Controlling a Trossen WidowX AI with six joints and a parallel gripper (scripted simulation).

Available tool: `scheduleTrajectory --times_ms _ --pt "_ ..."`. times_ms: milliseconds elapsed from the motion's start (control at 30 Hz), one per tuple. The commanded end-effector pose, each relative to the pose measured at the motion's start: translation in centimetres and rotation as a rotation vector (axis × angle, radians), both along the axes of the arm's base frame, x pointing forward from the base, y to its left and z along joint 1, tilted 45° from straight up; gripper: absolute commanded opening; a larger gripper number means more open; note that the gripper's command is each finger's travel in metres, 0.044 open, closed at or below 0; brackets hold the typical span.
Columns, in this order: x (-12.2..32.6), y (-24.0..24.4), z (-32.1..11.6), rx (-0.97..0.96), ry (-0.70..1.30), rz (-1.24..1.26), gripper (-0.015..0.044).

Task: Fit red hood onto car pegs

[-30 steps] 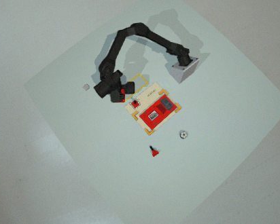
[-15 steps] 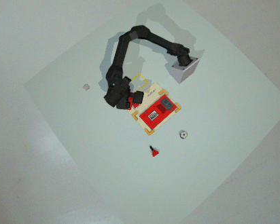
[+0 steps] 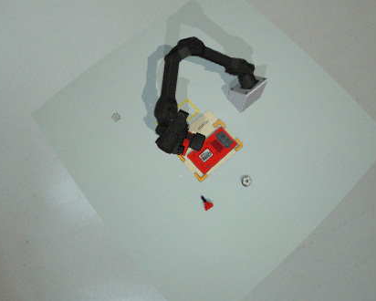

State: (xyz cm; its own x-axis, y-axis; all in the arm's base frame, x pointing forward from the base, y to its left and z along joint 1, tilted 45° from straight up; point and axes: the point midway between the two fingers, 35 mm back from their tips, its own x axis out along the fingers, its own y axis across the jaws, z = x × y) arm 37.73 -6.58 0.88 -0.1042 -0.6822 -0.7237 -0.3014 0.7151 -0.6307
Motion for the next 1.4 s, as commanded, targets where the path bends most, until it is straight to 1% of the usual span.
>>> scheduleTrajectory --times_ms 0,867,1200,1367 --pt "-0.5 1.3 -1.4 -0.002 -0.028 -0.04 0.0" --pt "-4.3 7.3 -6.8 -0.066 -0.277 -0.304 0.0" --pt "-4.0 7.1 -7.2 -0.068 -0.284 -0.31 0.0" --pt "-4.1 5.6 -8.7 -0.069 -0.284 -0.31 0.0"
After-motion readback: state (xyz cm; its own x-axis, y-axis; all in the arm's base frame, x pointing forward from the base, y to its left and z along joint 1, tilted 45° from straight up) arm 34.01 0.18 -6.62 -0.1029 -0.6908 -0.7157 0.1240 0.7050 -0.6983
